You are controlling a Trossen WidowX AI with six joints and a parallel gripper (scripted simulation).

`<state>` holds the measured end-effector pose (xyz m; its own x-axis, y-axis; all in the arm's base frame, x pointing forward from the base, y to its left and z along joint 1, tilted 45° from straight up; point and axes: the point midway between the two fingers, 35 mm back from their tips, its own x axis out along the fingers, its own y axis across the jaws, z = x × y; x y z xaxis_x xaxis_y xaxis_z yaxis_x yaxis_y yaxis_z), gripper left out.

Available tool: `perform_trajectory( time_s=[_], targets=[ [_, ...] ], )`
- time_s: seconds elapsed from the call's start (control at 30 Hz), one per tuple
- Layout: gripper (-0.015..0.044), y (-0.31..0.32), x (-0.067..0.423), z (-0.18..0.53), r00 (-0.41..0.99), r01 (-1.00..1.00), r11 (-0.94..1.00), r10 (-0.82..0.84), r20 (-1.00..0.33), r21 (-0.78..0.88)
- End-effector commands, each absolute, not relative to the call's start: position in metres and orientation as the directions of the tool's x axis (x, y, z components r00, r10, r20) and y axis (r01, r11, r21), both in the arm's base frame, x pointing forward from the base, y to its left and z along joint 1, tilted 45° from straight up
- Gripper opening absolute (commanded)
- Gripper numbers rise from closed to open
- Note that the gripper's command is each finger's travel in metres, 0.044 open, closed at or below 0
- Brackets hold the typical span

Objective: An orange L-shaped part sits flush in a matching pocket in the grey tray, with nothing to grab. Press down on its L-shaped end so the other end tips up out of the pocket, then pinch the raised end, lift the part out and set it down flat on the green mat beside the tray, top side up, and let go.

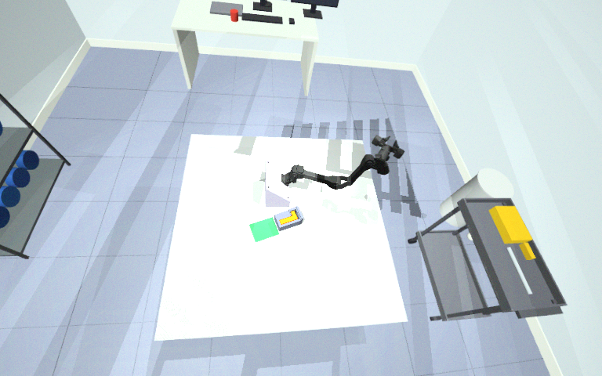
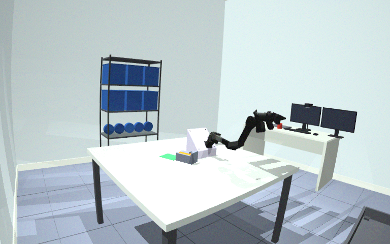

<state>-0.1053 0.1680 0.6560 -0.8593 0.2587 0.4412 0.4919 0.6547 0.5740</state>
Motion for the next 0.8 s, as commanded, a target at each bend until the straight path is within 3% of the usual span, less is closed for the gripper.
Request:
perform_trajectory(
  time_s=[0.0, 0.2, 0.37, 0.53, 0.77],
  targets=[
    [0.018, 0.114, -0.114, 0.673, -0.832, 0.516, 0.534, 0.127, 0.54, 0.67],
    [0.018, 0.007, -0.112, 0.687, -0.746, 0.616, 0.215, -0.151, 0.649, 0.758],
    [0.018, -0.065, -0.097, 0.683, -0.652, 0.68, 0.121, -0.351, 0.672, 0.723],
    [0.018, -0.1, -0.084, 0.677, -0.582, 0.727, 0.083, -0.45, 0.677, 0.681],
    [0.018, -0.201, -0.028, 0.638, -0.338, 0.873, -0.017, -0.742, 0.579, 0.488]
  ],
)
